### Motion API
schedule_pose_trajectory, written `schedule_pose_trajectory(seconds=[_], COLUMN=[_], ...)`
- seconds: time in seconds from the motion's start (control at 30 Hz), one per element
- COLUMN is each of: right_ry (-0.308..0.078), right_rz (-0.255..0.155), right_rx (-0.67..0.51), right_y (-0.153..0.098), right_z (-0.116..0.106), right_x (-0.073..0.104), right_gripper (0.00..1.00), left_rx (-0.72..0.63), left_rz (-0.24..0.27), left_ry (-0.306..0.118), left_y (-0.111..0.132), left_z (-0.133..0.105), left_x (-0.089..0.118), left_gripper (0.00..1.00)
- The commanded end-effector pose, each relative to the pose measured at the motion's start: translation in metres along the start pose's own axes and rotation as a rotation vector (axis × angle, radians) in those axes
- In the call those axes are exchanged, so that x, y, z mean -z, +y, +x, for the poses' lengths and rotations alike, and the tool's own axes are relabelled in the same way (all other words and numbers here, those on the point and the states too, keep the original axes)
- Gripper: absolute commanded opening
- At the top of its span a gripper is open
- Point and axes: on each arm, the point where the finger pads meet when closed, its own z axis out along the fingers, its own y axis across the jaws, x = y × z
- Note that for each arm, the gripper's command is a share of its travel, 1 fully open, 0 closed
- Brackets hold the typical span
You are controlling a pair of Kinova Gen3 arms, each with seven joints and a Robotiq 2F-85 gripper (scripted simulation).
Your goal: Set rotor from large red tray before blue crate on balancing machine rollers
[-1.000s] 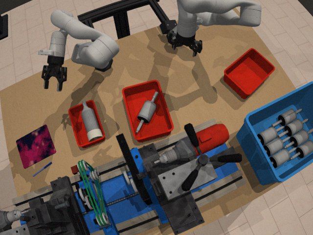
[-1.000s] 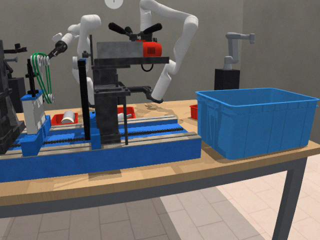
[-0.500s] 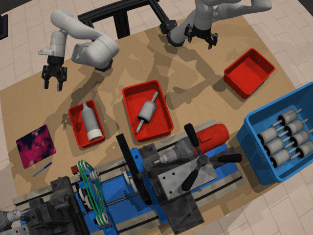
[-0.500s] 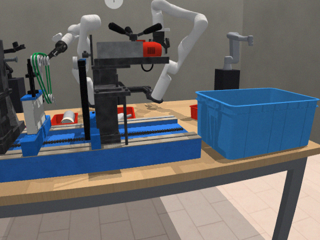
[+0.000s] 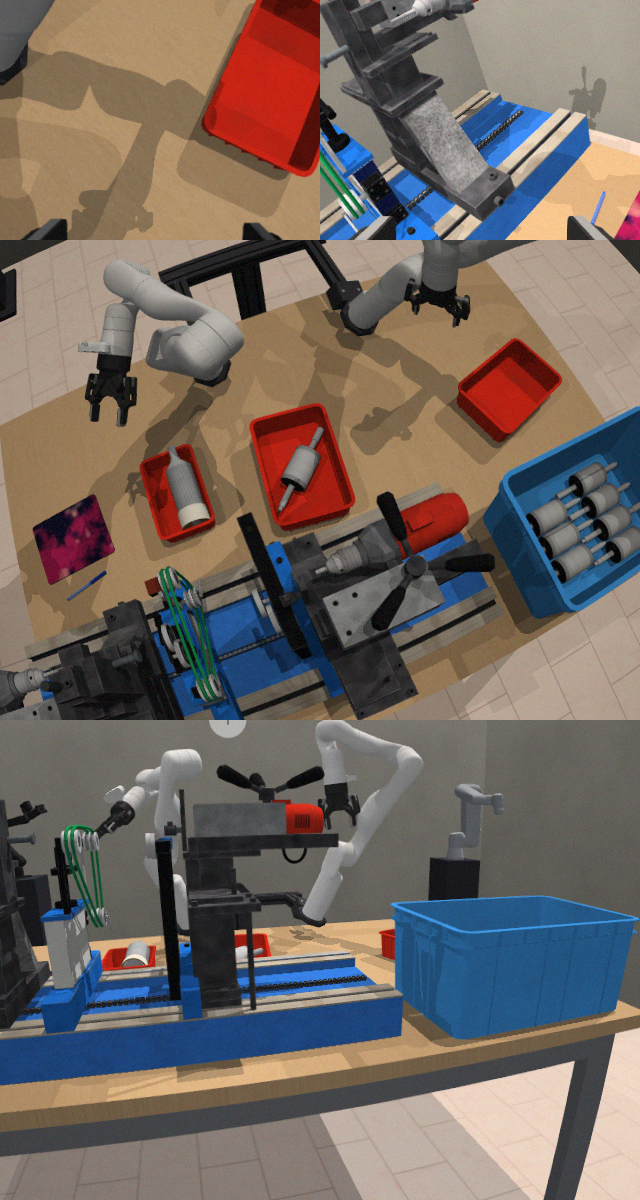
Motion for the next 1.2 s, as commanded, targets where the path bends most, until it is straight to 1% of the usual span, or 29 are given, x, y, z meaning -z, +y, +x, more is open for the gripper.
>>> schedule_pose_trajectory(seconds=[0.0, 0.2, 0.27, 0.53, 0.77, 0.83, 1.17], right_ry=[0.0, 0.0, 0.0, 0.0, 0.0, 0.0, 0.0], right_rz=[0.0, 0.0, 0.0, 0.0, 0.0, 0.0, 0.0], right_rx=[0.0, 0.0, 0.0, 0.0, 0.0, 0.0, 0.0], right_y=[0.0, 0.0, 0.0, 0.0, 0.0, 0.0, 0.0], right_z=[0.0, 0.0, 0.0, 0.0, 0.0, 0.0, 0.0], right_x=[0.0, 0.0, 0.0, 0.0, 0.0, 0.0, 0.0], right_gripper=[1.0, 1.0, 1.0, 1.0, 1.0, 1.0, 1.0], left_rx=[-0.001, -0.001, -0.001, -0.001, -0.001, -0.001, -0.001], left_rz=[0.071, 0.071, 0.071, 0.071, 0.071, 0.071, 0.071], left_ry=[-0.104, -0.104, -0.104, -0.104, -0.104, -0.104, -0.104], left_y=[0.034, 0.056, 0.056, 0.083, 0.104, 0.104, 0.126], left_z=[0.041, 0.073, 0.073, 0.111, 0.14, 0.14, 0.172], left_x=[-0.007, -0.012, -0.012, -0.018, -0.023, -0.023, -0.028], left_gripper=[1.0, 1.0, 1.0, 1.0, 1.0, 1.0, 1.0])
